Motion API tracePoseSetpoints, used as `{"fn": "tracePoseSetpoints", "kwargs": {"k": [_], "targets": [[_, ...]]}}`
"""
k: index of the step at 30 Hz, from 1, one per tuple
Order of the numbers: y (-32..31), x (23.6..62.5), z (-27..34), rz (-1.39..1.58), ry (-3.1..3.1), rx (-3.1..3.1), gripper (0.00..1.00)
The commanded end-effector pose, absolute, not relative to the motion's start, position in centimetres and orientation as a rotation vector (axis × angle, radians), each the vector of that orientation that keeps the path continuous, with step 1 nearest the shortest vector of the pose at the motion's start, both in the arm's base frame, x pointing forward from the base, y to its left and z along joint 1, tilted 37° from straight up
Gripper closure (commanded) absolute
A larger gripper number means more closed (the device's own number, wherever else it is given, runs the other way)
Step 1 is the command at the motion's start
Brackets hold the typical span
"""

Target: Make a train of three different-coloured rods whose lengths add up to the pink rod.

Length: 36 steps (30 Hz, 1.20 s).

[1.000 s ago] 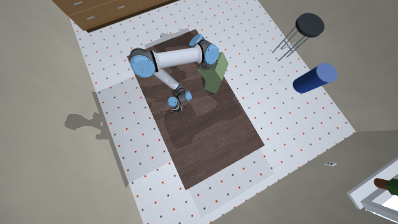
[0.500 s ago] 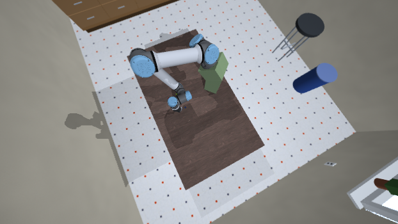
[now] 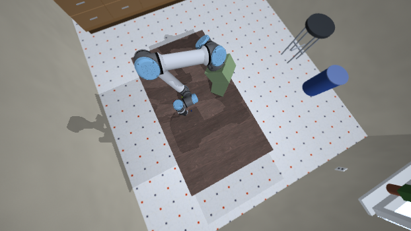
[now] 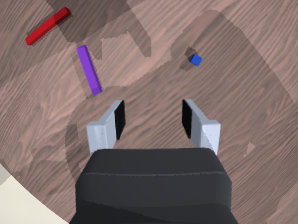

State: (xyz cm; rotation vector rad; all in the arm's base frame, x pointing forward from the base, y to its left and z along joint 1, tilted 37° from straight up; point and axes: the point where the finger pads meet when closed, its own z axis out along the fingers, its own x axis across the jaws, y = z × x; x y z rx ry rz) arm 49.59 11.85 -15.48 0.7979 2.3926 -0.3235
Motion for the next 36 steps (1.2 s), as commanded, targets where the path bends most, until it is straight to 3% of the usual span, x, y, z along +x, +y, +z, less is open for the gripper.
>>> {"fn": "tracePoseSetpoints", "kwargs": {"k": [1,36], "targets": [[11.89,49.61,-15.43,-0.322,2.392,0.797,0.00],[11.83,49.42,-15.53,-0.306,2.373,0.843,0.00]]}}
